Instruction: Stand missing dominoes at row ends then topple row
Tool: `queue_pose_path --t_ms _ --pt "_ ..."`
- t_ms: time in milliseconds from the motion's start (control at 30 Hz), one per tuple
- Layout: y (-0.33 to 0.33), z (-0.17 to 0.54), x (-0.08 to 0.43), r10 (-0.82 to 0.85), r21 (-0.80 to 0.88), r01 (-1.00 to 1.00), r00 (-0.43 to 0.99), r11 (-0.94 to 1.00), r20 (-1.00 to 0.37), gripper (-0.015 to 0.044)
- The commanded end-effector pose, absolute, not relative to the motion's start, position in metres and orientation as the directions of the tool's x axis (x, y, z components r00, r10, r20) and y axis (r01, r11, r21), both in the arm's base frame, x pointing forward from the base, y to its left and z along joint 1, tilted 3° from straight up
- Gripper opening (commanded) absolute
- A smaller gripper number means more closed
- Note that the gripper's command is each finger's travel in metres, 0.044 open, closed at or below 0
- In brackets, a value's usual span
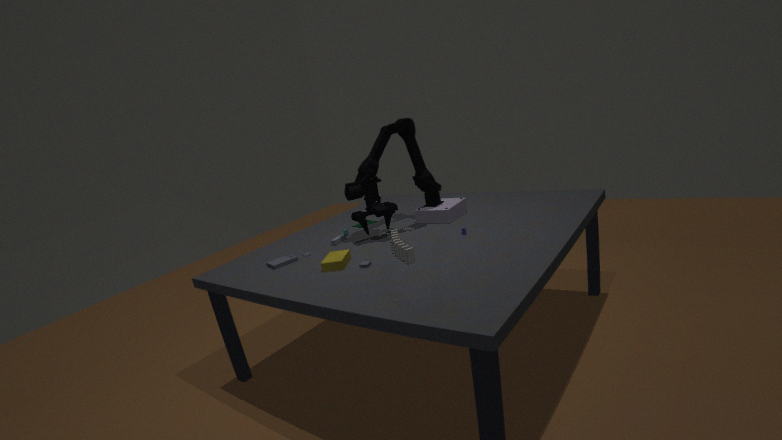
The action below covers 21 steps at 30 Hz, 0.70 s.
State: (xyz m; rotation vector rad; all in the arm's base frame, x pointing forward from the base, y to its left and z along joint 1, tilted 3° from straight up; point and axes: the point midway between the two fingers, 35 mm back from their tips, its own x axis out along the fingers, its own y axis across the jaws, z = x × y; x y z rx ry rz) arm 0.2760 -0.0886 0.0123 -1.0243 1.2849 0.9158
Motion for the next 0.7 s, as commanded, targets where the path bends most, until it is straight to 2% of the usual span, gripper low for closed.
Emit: queue_pose_path --t_ms 0,300,667 --pt "-0.0877 0.0032 0.2743 -0.016 -0.075 -0.951 0.074 0.300 -0.997 0.0440" --pt "-0.0877 -0.0009 0.2744 -0.016 -0.075 -0.951 0.074 0.300 -0.997 0.0440" --pt "-0.0877 -0.0009 0.2744 -0.016 -0.075 -0.951 0.074 0.300 -0.997 0.0151"
